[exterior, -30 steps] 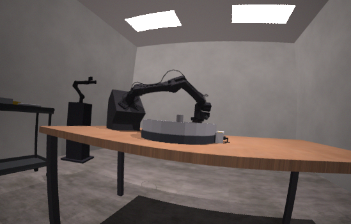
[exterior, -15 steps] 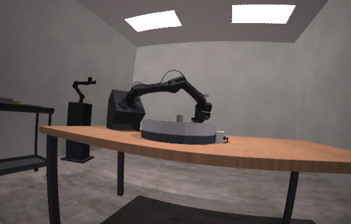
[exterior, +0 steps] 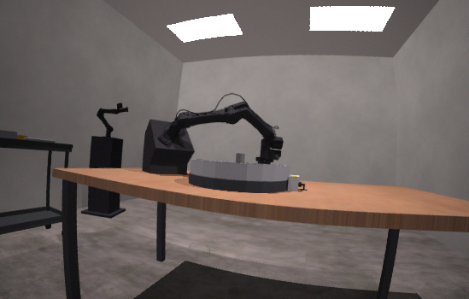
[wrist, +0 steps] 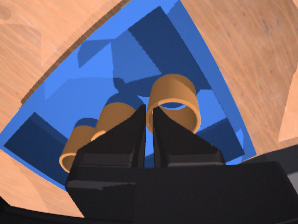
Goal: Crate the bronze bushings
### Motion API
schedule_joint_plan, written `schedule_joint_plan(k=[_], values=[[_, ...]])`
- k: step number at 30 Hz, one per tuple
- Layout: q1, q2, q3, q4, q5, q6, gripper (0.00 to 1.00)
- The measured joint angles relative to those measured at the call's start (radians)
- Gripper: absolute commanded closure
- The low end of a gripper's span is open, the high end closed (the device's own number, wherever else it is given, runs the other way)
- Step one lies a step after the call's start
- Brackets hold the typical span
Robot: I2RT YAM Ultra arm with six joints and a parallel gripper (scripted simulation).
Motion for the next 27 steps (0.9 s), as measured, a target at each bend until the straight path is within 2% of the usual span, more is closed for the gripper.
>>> schedule_joint_plan(k=[27], values=[[0.0, 0.0, 0.0, 0.0, 0.0, 0.0, 1.0]])
